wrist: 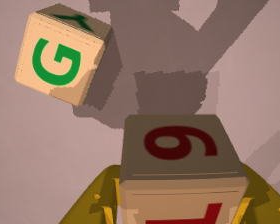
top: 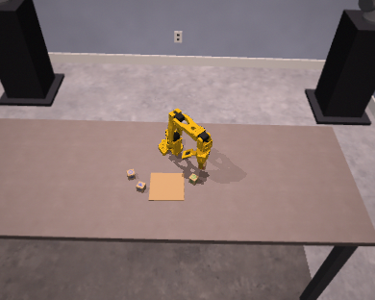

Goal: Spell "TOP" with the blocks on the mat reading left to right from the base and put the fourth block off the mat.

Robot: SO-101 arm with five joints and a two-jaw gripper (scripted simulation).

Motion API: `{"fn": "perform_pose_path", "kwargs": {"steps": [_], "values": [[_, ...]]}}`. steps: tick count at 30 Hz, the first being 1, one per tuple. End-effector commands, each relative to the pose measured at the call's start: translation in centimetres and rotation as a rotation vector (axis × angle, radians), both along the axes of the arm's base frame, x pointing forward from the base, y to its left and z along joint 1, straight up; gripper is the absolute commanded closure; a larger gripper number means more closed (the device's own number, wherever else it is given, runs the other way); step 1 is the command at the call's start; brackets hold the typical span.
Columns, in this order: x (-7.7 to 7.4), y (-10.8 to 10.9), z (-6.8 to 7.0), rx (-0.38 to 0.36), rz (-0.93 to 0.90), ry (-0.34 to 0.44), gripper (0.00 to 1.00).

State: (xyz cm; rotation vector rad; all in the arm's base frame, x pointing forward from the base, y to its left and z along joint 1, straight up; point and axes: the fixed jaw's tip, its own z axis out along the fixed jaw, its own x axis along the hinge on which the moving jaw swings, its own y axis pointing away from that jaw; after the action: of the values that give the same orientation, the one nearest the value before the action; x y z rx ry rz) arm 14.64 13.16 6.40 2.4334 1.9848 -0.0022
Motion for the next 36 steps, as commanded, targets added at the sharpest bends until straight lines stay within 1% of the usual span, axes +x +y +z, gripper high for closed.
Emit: {"fn": "perform_pose_path", "kwargs": {"steps": [1, 7, 9, 24, 26, 36], "values": [[1.1, 0.0, 1.5, 0.066, -0.158, -0.061, 1.0], [1.7, -0.9, 1.5, 0.071, -0.429, -0.056, 1.0], [1.7, -0.9, 1.5, 0.071, -0.429, -0.056, 1.0], [3.0, -3.5, 1.3, 0.087, -1.216, -0.04, 1.0], [3.0, -3.5, 1.3, 0.087, -1.216, -0.04, 1.0], [3.7, -5.2, 1.2, 0.099, -1.753, -0.027, 1.0]]}}
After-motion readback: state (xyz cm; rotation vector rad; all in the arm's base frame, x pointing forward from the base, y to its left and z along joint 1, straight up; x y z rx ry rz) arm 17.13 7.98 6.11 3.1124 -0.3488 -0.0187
